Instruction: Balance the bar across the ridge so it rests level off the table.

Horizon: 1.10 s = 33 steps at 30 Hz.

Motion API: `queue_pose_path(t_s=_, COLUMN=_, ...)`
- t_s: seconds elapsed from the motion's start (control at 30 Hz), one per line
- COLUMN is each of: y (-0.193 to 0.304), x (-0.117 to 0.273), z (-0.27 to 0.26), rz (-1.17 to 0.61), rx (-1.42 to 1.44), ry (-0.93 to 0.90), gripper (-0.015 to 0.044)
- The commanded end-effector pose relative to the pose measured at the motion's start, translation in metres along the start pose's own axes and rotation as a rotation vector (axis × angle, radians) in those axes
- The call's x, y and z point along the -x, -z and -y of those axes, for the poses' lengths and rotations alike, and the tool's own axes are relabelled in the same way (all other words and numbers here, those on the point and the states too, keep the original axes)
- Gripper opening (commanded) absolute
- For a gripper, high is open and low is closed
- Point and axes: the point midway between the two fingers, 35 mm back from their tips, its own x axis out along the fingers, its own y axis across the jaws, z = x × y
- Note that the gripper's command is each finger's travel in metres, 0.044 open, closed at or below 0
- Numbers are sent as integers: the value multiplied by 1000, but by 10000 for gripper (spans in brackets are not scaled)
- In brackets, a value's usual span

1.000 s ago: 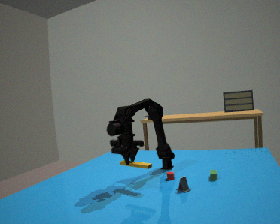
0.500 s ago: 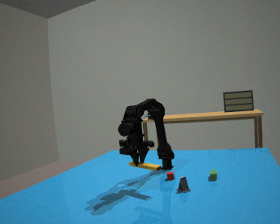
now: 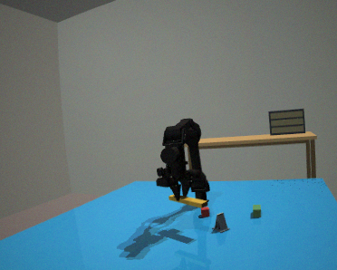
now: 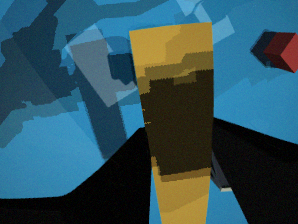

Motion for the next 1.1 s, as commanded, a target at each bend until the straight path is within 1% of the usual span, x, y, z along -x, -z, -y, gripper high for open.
queue_pose_path(t_s=0.0, y=13, x=1, z=5, rz=-1, rx=-24, ry=-3, gripper=0)
queue_pose_path(t_s=0.77, y=83, x=2, z=60, rz=-7, rx=-172, ry=2, gripper=0)
queue_pose_path(t_s=1.07, y=96, x=0, z=75, rz=-8, rx=-203, ry=4, gripper=0)
